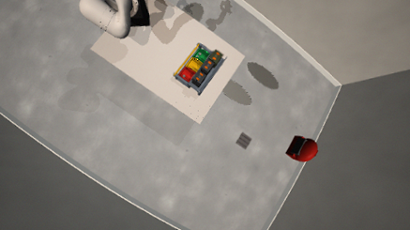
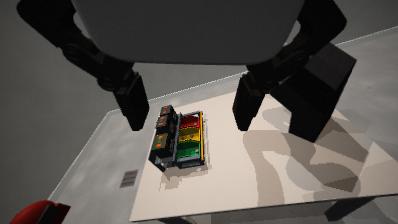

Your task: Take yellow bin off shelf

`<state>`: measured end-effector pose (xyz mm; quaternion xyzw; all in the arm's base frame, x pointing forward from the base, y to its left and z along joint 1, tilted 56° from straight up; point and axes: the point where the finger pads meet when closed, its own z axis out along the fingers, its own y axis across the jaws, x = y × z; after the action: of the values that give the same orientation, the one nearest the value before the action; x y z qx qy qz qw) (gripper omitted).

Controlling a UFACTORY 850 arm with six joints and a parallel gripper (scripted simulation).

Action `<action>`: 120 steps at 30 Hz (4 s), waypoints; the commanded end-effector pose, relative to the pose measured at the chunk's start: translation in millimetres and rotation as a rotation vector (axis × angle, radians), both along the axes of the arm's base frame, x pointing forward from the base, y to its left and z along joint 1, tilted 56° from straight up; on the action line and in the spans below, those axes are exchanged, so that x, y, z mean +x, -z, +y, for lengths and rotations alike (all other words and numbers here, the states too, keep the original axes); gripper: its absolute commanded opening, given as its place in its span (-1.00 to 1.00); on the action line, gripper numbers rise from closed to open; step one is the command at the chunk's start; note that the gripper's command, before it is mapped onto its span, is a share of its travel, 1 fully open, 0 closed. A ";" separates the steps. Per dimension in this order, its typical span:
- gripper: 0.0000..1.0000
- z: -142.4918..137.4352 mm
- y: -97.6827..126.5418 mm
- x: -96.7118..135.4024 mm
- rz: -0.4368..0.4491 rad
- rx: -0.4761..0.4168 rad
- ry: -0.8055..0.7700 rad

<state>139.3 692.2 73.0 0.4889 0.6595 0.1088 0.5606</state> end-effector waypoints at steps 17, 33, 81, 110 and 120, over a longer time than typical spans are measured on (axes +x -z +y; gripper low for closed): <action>1.00 -5.3 -0.7 6.2 -0.001 0.000 0.003; 1.00 -8.9 -0.6 9.7 -0.001 0.000 0.003; 1.00 -11.6 -0.5 12.3 -0.001 0.000 0.003; 1.00 -11.6 -0.5 12.3 -0.001 0.000 0.003; 1.00 -11.6 -0.5 12.3 -0.001 0.000 0.003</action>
<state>152.2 679.9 72.6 0.4895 0.6584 0.1075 0.5616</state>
